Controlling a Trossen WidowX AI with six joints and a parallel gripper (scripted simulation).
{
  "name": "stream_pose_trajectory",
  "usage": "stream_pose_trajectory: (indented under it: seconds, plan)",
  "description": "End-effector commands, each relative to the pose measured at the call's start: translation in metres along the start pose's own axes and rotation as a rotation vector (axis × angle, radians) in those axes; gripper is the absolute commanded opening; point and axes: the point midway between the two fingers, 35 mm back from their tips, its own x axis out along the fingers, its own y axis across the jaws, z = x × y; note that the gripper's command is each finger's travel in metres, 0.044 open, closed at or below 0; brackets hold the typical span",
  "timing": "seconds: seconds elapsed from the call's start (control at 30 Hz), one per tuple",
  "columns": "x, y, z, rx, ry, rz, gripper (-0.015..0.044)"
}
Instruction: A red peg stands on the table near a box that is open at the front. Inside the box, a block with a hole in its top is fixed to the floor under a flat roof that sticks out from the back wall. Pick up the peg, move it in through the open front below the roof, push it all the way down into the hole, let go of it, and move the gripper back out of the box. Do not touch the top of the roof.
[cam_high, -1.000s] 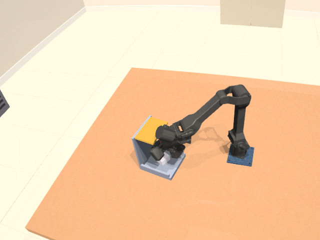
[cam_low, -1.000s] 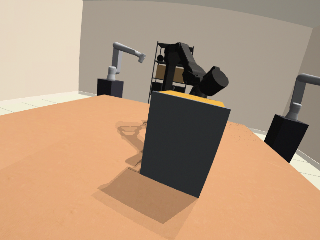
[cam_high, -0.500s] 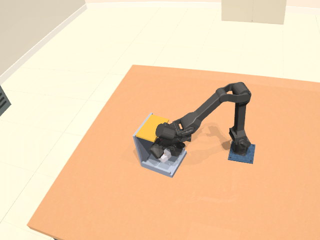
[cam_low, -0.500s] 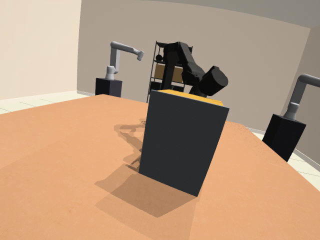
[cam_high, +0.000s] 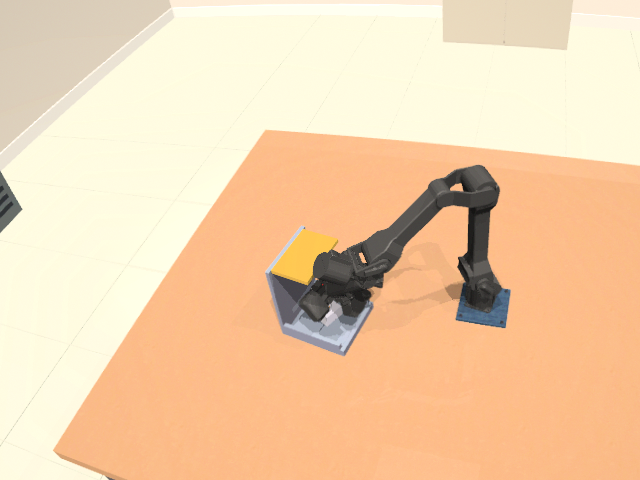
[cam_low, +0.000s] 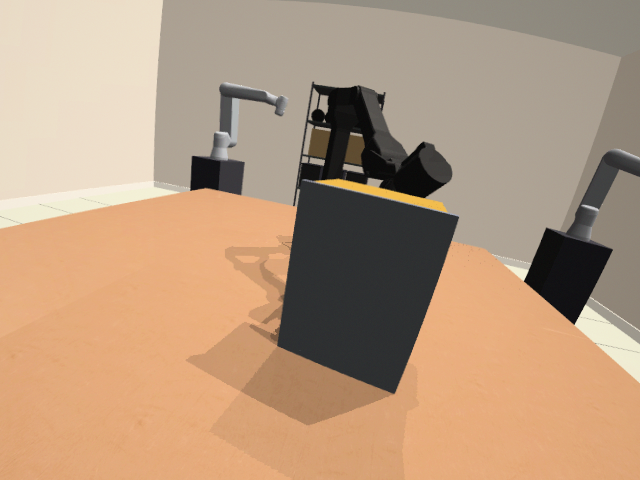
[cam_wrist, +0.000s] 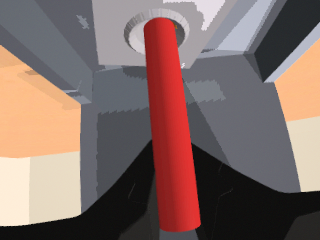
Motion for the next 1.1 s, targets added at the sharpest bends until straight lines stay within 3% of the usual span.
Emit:
stream_pose_trajectory:
  seconds: [0.0,1.07]
  plan:
    - [0.0044,0.0005,0.0064,-0.01,-0.008,0.003,0.0]
    - [0.0111,0.0006,0.0145,-0.01,-0.009,0.003,0.0]
